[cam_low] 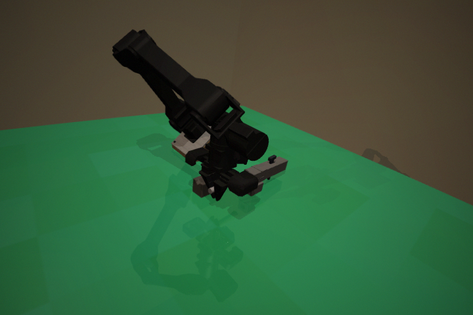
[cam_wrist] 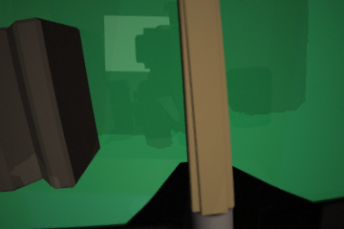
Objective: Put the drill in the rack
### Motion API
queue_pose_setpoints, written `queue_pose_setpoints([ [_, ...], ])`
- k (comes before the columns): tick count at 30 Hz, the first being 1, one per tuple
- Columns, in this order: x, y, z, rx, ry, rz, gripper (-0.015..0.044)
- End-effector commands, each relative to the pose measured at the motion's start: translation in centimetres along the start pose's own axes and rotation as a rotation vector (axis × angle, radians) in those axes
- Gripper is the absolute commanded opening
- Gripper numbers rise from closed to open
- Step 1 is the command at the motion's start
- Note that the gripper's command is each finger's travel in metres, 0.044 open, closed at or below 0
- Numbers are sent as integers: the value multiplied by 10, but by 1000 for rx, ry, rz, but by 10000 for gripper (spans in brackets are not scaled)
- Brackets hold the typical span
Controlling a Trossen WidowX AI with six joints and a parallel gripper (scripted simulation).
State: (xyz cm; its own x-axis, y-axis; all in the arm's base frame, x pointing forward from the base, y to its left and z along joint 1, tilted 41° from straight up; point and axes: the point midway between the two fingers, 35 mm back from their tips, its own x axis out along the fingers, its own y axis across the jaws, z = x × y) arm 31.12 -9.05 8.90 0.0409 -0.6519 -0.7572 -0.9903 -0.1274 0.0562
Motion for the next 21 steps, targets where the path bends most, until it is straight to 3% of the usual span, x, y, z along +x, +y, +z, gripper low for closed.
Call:
queue_pose_setpoints([
  [1,-3,0,0,5,2,-2,0],
  [21,-16,1,3,4,2,-2,0],
])
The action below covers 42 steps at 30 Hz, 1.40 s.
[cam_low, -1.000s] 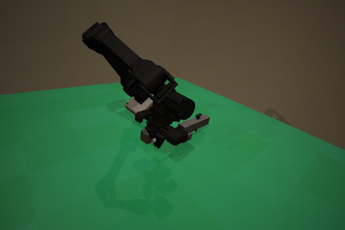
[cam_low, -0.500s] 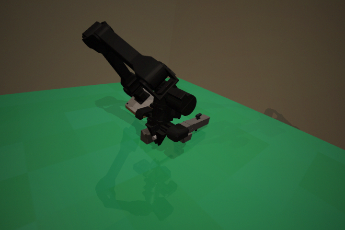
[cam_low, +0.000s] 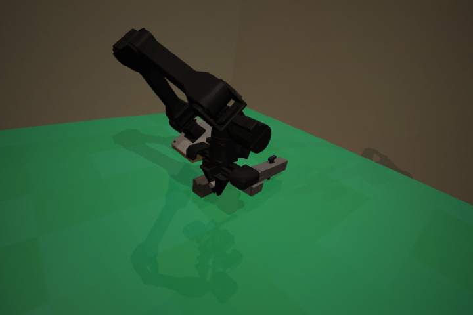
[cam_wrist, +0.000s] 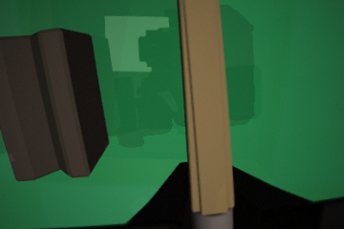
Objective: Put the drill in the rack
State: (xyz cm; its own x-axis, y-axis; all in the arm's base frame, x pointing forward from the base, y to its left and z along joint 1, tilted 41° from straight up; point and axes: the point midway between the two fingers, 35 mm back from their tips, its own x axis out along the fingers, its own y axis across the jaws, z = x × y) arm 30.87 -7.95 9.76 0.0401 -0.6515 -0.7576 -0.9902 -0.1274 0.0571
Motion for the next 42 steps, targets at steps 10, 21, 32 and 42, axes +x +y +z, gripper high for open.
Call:
queue_pose_setpoints([
  [10,-9,0,0,5,2,-3,0],
  [21,-16,0,1,5,2,-2,0],
  [32,-22,0,0,5,2,-2,0],
  [42,-18,18,-2,4,2,-2,0],
])
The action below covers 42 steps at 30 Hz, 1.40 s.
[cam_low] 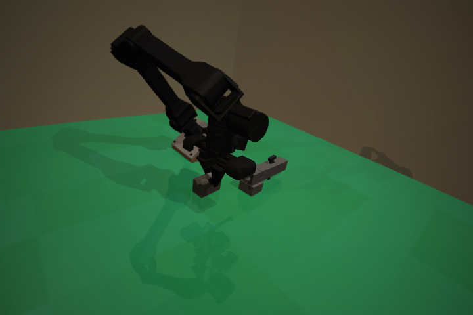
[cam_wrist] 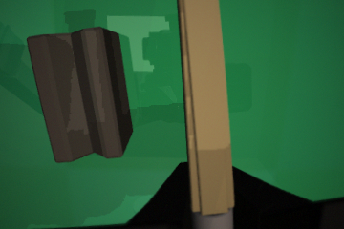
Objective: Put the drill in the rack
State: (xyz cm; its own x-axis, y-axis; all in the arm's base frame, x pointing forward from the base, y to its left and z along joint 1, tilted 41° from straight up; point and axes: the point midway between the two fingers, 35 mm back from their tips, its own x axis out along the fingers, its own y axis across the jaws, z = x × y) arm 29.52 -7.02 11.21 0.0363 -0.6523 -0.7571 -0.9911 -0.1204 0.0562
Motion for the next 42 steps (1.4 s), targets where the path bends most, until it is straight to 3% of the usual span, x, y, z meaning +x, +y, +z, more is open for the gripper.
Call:
queue_pose_setpoints([
  [1,0,7,-2,-2,1,-6,0],
  [27,5,61,-14,-4,2,-3,0],
  [42,29,60,-14,-3,3,-3,0],
])
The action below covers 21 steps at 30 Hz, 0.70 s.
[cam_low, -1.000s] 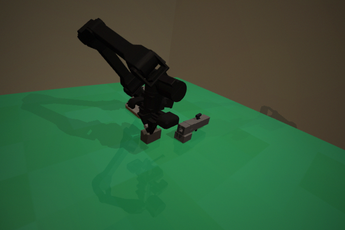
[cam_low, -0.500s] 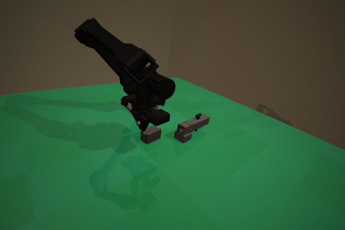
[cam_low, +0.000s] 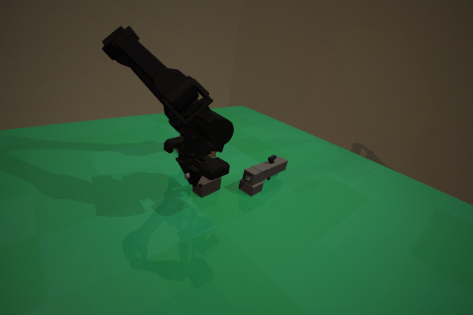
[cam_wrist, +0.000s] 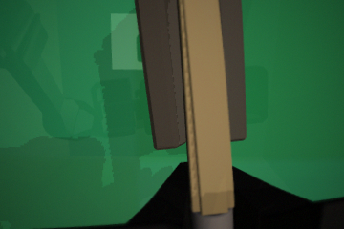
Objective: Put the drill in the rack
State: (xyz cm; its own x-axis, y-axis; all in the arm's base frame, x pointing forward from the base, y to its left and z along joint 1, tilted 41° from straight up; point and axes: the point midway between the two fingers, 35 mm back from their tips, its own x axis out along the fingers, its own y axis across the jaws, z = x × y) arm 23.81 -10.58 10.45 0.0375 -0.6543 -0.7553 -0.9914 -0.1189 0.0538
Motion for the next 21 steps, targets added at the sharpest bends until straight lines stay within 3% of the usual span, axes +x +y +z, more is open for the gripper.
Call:
queue_pose_setpoints([
  [1,2,-1,0,-6,1,-3,0],
  [19,26,-1,-1,-6,2,-3,0],
  [21,22,0,-2,0,6,-1,53],
])
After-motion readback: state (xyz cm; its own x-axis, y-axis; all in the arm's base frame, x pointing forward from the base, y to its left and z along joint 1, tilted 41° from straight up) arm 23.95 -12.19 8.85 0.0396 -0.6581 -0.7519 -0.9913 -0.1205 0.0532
